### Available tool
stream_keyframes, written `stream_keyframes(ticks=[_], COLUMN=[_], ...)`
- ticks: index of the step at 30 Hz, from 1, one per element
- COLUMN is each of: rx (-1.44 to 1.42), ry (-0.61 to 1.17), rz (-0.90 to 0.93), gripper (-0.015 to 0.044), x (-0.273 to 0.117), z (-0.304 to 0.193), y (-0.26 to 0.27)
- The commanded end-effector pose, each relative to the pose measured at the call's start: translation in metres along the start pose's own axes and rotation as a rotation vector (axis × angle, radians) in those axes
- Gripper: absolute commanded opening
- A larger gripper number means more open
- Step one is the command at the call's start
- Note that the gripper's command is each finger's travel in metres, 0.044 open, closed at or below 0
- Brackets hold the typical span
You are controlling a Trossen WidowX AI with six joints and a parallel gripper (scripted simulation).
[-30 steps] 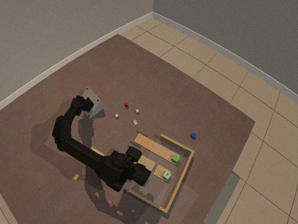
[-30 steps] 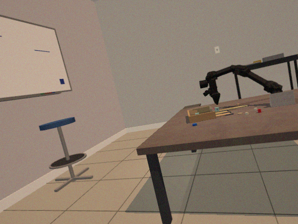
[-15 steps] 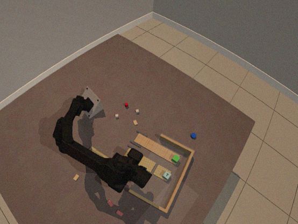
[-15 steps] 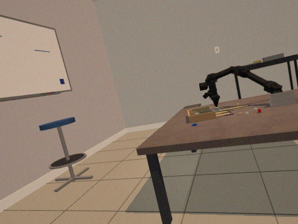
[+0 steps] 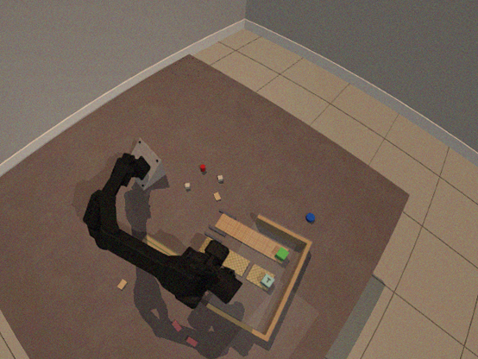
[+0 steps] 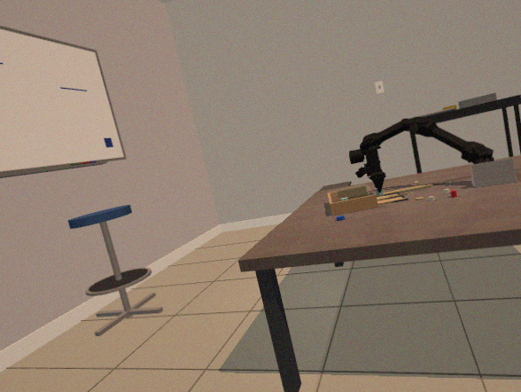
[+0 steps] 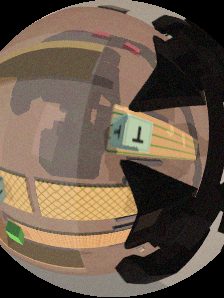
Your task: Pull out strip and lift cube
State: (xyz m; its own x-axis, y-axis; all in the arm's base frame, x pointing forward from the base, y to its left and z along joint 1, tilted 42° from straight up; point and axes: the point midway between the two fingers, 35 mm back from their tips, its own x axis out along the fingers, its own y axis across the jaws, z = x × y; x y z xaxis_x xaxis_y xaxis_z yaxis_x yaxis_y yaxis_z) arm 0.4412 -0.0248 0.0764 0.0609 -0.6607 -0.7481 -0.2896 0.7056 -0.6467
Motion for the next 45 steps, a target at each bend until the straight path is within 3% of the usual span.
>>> stream_keyframes(ticks=[1,5,9,16,20,34,45], rx=[-0.004,-0.004,0.0,0.0,0.0,-0.007,-0.008], ry=[-0.001,0.0,0.001,0.001,0.001,0.002,0.003], rz=[-0.004,-0.005,0.0,0.0,0.0,-0.001,0.0], gripper=[0.025,0.025,0.0145,0.0098,0.0,0.0,0.0], x=[0.006,0.01,0.008,0.008,0.006,-0.033,-0.036], z=[-0.001,-0.002,-0.001,-0.001,-0.003,-0.052,-0.074], y=[0.0,-0.001,0.0,0.0,0.001,0.027,0.039])
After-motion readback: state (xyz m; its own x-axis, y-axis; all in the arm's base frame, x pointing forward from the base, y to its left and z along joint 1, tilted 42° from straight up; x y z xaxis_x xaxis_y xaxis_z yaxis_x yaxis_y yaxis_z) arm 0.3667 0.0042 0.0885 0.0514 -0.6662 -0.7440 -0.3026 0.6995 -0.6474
